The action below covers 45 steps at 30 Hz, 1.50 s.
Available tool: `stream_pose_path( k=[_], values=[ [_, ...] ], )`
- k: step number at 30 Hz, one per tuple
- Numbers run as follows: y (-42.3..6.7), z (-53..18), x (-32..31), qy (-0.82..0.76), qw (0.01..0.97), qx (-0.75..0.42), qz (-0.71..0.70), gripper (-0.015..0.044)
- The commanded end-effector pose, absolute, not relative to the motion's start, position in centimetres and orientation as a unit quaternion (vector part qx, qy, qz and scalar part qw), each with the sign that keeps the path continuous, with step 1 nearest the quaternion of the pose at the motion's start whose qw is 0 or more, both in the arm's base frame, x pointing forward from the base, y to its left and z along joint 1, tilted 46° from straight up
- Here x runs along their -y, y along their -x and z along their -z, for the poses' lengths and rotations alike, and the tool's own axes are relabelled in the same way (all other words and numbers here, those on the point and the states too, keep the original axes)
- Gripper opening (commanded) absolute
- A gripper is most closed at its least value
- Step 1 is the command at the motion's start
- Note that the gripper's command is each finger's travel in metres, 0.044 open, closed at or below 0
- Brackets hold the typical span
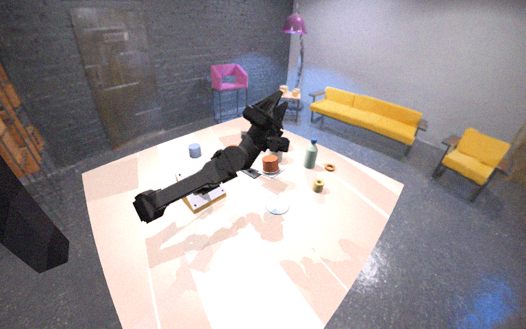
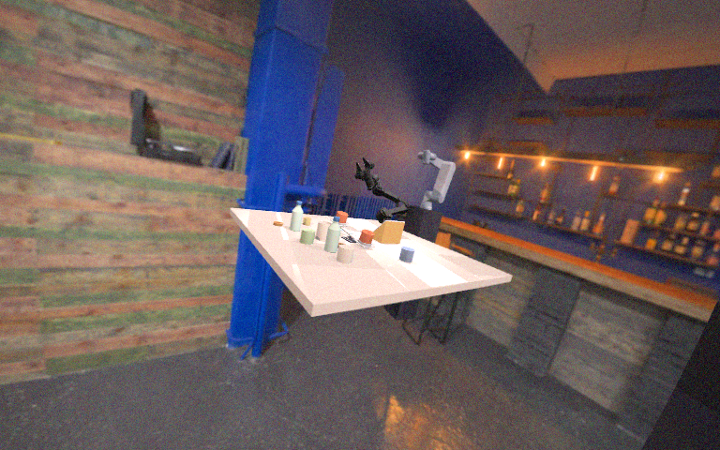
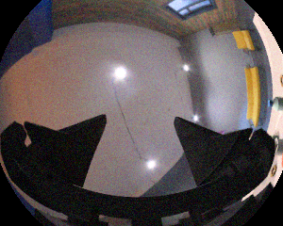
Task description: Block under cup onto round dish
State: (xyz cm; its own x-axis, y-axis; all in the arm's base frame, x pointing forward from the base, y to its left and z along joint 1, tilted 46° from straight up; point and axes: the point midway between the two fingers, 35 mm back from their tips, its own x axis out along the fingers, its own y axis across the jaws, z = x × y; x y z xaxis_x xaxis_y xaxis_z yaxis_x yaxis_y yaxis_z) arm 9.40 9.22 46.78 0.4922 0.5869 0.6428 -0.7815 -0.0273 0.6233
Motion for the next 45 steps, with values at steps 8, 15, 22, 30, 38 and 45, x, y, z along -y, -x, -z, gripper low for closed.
stream_pose_path(
  k=[8, 15, 22, 30, 38, 45],
  values=[
    [-12.8, -45.4, -9.8, -0.555, 0.696, 0.045, -0.453, 0.044],
    [-16.2, -43.2, -10.9, -0.582, 0.707, -0.011, -0.402, 0.044],
    [-19.0, -40.4, -12.2, -0.593, 0.722, -0.069, -0.348, 0.044],
    [-21.3, -36.7, -14.0, -0.586, 0.745, -0.137, -0.288, 0.044],
    [-22.8, -32.6, -15.7, -0.559, 0.771, -0.203, -0.226, 0.044],
    [-23.3, -28.9, -17.0, -0.519, 0.796, -0.258, -0.175, 0.044]
  ],
)
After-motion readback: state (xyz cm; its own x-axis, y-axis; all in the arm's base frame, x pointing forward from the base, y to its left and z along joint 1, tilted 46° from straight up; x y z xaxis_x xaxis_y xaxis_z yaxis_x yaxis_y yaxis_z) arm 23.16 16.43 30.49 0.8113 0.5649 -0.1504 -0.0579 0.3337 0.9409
